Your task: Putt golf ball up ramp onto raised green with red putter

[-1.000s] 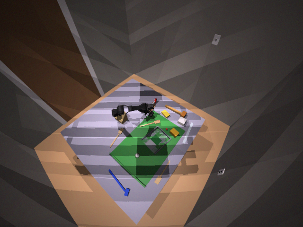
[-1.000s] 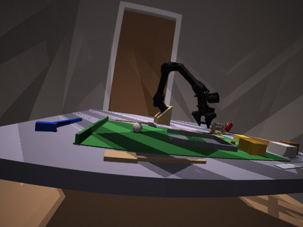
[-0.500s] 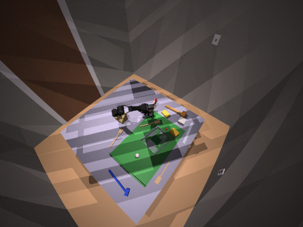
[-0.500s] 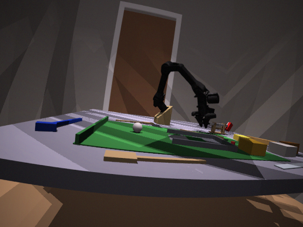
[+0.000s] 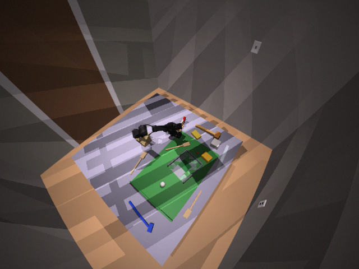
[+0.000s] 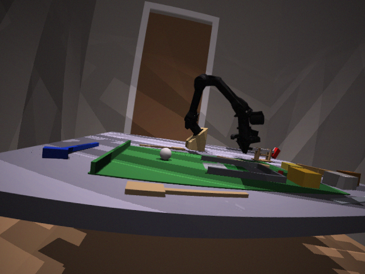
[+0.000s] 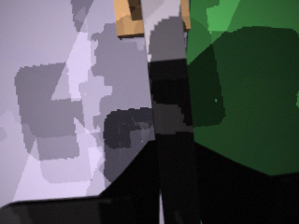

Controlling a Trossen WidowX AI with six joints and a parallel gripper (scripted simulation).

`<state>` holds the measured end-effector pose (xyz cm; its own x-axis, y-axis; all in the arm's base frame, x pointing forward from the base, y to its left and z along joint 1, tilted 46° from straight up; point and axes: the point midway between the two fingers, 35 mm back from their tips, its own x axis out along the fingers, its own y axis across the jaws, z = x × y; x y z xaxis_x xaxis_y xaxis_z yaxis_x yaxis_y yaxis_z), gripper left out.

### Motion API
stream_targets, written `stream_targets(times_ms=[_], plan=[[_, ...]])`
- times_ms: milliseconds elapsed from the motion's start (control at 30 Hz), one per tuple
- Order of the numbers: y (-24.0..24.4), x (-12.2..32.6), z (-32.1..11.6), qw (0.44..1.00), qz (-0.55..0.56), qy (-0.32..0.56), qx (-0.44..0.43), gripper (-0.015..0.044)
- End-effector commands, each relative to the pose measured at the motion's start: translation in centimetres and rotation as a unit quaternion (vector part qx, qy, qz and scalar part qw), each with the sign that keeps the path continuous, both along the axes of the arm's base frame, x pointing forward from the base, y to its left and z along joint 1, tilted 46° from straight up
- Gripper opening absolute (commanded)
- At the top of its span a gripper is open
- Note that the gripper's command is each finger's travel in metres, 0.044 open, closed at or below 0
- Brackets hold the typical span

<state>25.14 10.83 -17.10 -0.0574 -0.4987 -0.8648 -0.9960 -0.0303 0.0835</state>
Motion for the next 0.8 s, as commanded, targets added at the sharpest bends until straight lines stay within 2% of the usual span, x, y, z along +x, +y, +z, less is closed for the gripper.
stream_targets(times_ms=[0,367,500,767], plan=[[1.7,0.5,1.3,1.000,0.003,-0.004,0.006,0.0000],[7.1,0.3,6.8,1.000,0.003,-0.002,0.007,0.0000],[6.2,0.6,6.5,1.000,0.000,-0.007,0.002,0.0000],[3.1,4.1,11.2,0.991,-0.104,-0.082,-0.003,0.0000]])
